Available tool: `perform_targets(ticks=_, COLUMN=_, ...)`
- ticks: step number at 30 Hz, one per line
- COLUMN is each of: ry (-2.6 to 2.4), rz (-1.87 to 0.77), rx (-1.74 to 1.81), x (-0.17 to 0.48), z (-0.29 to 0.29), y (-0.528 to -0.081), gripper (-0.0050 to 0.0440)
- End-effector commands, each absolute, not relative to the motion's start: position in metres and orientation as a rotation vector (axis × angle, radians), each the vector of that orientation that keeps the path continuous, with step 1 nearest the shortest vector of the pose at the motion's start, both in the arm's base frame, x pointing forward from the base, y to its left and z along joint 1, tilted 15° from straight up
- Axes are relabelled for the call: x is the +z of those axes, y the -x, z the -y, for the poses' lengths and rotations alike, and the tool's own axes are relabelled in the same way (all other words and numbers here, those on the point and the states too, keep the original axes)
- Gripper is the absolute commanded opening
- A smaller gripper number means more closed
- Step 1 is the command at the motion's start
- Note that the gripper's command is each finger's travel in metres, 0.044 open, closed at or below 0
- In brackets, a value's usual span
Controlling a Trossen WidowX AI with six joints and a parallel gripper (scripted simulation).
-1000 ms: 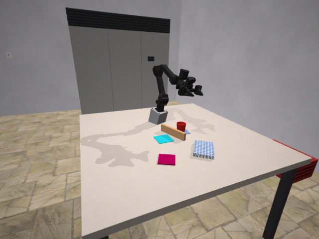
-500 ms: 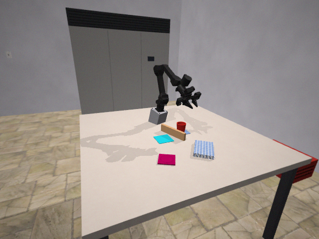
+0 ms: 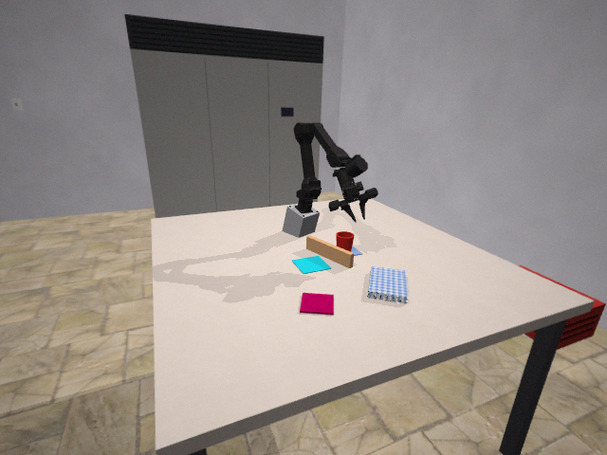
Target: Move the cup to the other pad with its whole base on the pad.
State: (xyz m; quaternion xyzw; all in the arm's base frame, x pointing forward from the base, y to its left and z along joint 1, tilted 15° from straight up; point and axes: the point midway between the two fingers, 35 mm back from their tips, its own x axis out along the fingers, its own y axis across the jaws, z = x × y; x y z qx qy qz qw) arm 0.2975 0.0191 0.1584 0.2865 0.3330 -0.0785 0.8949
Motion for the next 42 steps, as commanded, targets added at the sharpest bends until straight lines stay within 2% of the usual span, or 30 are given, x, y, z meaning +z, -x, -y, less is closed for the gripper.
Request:
perform_targets(ticks=1, ry=-0.675, rz=-0.785, rx=-0.218, x=0.140, z=-0.023, y=-0.287, gripper=0.0148)
perform_targets(ticks=25, ry=-1.040, rz=-1.170, rx=-0.723, x=0.073, z=-0.027, y=-0.212, gripper=0.0148)
perform_targets(ticks=42, ry=-1.068, rz=-1.171, rx=-0.756, x=0.063, z=-0.028, y=-0.214, gripper=0.0148)
